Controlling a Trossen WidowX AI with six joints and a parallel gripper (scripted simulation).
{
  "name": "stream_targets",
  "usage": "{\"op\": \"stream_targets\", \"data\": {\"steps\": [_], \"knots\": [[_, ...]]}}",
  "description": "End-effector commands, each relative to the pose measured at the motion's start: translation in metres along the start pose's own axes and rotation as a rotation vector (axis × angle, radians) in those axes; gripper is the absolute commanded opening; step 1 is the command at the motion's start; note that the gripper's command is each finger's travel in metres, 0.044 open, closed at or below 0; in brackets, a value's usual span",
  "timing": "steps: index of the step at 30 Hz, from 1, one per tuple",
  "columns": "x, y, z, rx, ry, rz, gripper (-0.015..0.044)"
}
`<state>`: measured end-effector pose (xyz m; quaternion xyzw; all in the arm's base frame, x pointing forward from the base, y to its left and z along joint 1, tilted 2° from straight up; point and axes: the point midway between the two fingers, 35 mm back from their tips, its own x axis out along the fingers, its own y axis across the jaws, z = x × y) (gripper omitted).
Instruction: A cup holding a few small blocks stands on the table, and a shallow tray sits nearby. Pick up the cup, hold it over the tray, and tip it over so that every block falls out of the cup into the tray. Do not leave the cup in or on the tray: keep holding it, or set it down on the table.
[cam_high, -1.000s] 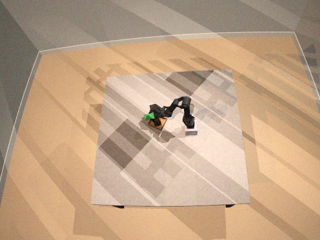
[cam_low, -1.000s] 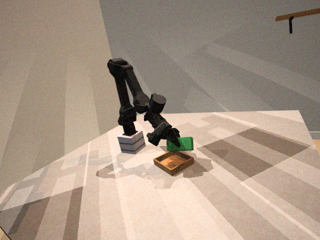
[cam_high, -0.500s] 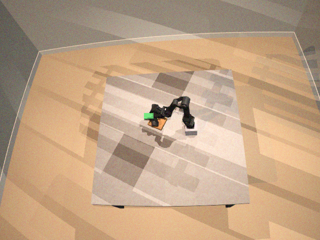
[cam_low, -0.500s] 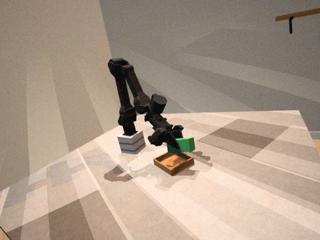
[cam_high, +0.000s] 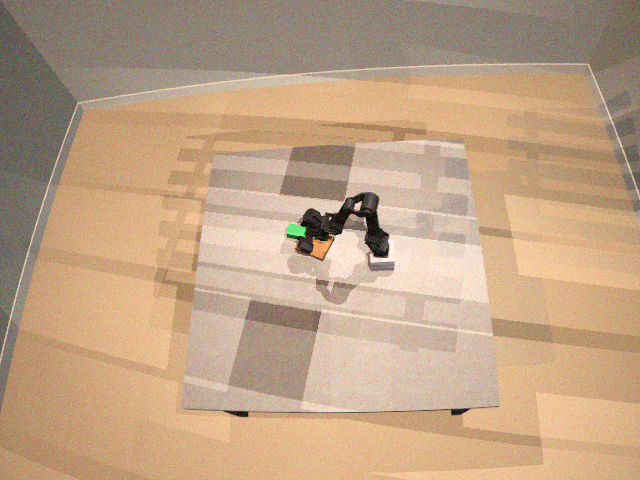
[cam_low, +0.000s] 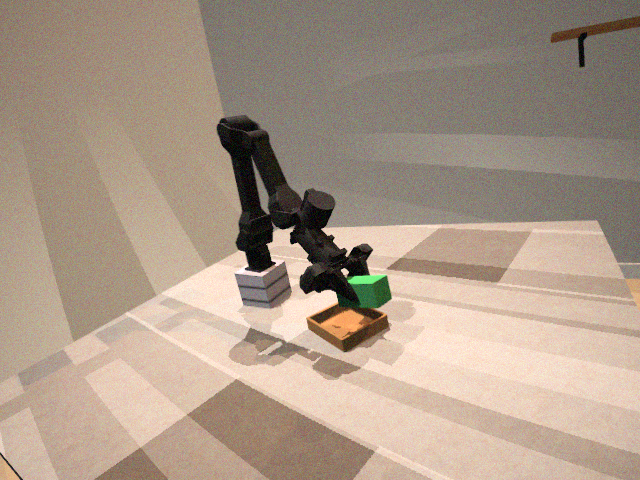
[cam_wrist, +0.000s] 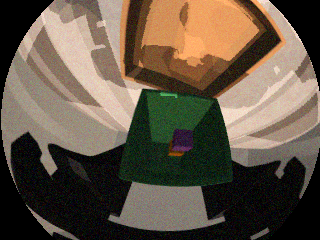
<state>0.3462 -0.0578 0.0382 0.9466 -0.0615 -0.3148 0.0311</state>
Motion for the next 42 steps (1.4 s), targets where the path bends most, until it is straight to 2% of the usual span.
{"op": "stream_targets", "data": {"steps": [1,42], "knots": [[0.0004,0.0007,-0.001,0.024,0.003,0.005,0.0],[-0.0048,0.0003,0.0009,0.023,0.285,0.038,0.0]]}}
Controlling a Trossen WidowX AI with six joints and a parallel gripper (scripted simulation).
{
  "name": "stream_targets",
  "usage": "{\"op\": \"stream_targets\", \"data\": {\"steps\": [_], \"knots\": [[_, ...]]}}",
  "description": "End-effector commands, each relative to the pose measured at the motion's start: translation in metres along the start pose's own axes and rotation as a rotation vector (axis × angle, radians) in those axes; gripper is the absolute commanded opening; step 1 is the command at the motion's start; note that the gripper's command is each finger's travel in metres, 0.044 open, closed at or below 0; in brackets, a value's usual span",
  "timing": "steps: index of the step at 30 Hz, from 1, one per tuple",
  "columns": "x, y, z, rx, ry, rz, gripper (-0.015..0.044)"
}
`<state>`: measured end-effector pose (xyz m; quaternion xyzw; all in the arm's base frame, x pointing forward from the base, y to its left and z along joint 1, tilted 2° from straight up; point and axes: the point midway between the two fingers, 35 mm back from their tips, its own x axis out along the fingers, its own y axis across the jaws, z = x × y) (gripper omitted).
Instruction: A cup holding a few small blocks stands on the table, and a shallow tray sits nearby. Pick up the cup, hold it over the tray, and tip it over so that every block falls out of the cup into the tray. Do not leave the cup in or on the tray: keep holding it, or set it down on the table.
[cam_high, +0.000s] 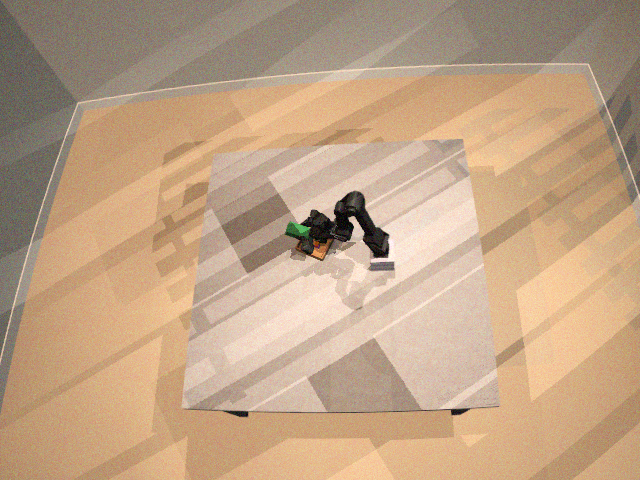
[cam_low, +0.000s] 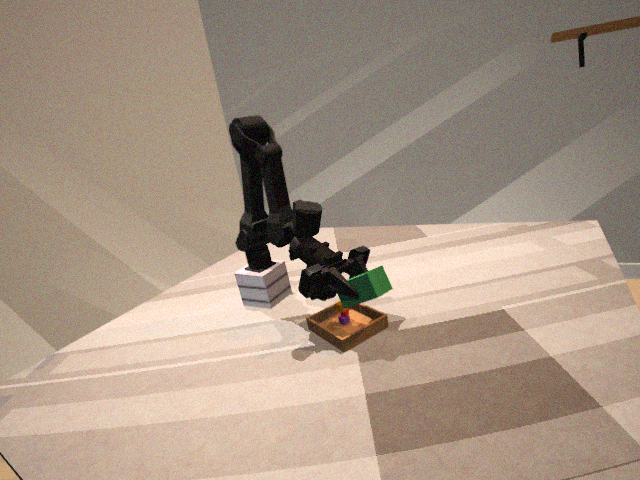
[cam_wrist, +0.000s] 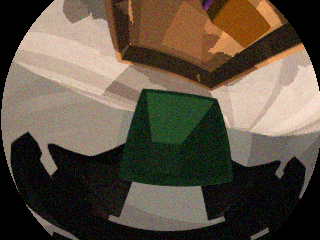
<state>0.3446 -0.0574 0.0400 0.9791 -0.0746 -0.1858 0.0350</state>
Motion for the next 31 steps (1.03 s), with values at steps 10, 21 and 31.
{"op": "stream_targets", "data": {"steps": [10,21,31], "knots": [[-0.0096,0.0009,-0.0017,0.003,0.08,0.013,0.0],[-0.0088,0.0002,-0.0018,0.001,0.076,0.008,0.0],[-0.0088,0.0002,-0.0018,0.001,0.076,0.008,0.0]]}}
